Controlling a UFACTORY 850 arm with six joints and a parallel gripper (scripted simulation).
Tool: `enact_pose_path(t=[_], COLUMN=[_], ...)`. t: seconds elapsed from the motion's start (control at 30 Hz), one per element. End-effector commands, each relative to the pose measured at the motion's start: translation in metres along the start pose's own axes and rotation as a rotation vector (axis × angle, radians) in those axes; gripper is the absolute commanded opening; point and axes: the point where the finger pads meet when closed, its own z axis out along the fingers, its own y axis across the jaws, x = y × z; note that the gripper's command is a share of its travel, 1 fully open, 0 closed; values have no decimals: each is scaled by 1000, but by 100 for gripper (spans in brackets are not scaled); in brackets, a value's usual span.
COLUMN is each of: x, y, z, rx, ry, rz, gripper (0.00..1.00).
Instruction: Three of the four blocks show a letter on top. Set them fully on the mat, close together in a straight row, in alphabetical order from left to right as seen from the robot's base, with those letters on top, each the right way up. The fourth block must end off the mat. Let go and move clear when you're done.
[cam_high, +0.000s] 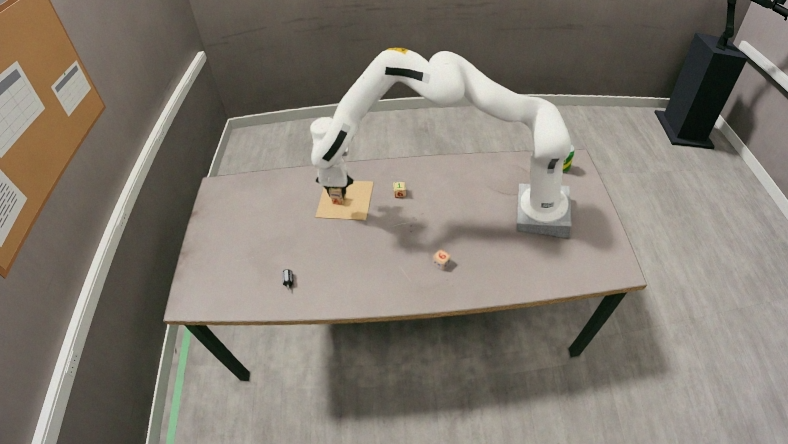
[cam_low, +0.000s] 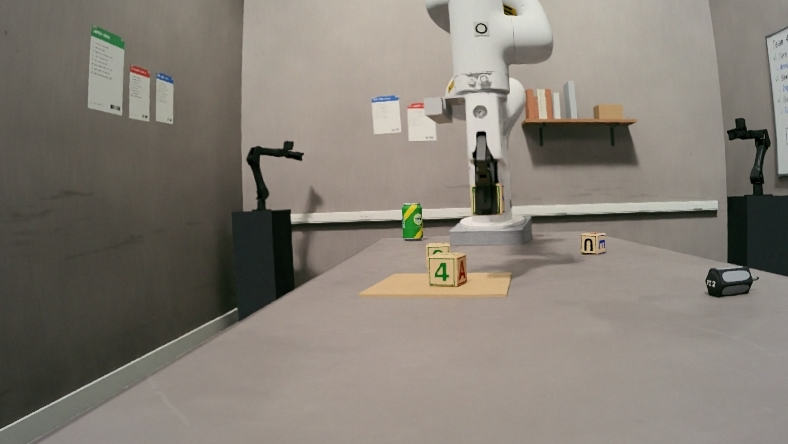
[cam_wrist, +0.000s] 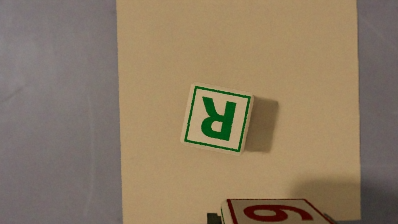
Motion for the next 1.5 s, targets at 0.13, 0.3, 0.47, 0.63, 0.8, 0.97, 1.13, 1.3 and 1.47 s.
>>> enact_pose_path(t=[0.13,0.3,0.47,0.63,0.8,0.97,1.13,1.3,1.47], x=[0,0,0,0,0,0,0,0,0], y=[-1,-1,-1,-1,-1,-2,-2,-2,-2], z=[15,38,53,75,89,93,94,94,94], rx=[2,2,2,2,2,2,2,2,2], ry=[0,0,0,0,0,0,0,0,0], rz=[0,0,0,0,0,0,0,0,0], gripper=[44,44,44,44,44,44,44,44,44])
